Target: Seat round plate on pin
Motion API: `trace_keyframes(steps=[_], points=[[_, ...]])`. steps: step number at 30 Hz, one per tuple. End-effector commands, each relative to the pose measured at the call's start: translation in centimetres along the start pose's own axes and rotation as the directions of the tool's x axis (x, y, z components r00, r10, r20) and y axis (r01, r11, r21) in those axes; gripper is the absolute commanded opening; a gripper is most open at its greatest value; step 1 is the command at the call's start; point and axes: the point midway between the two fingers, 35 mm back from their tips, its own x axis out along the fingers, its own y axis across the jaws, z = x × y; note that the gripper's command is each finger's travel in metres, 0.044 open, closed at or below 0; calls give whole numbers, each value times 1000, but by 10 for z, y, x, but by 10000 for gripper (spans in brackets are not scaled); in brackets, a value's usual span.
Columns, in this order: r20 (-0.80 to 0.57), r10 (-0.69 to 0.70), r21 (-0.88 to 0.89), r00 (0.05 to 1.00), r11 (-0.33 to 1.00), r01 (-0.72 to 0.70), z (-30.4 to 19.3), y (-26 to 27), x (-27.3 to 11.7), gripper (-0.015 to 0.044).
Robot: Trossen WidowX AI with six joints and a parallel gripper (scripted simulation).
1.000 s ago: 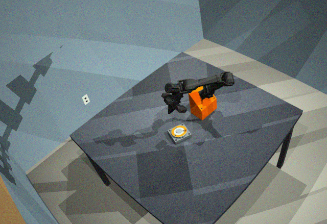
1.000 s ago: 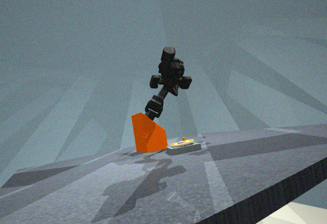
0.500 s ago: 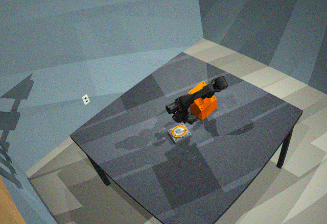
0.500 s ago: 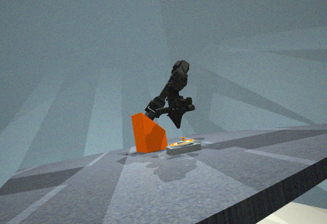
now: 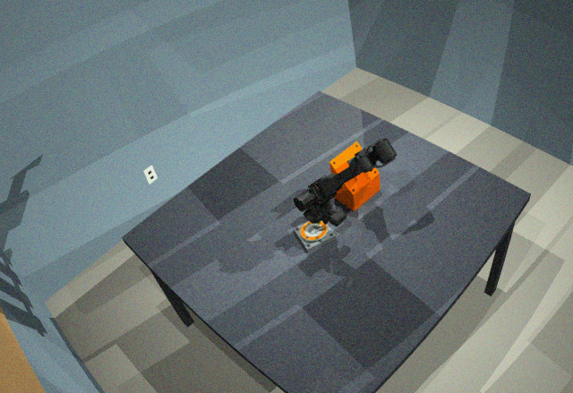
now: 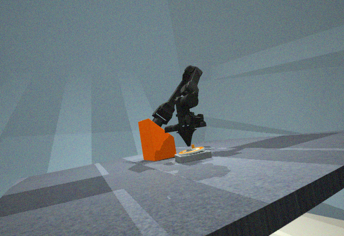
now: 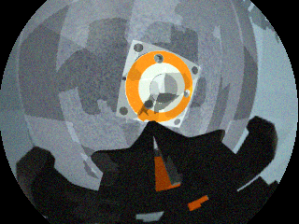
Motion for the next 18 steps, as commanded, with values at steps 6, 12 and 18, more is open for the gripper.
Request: trace_keyframes(steps=[6,12,18], points=[[-2,5,5,1000,1000,-5,4,9,3,0],[-1,6,5,1000,1000,-6,10,15,4,0],[-1,6,5,1000,1000,-6,15,20,4,0]])
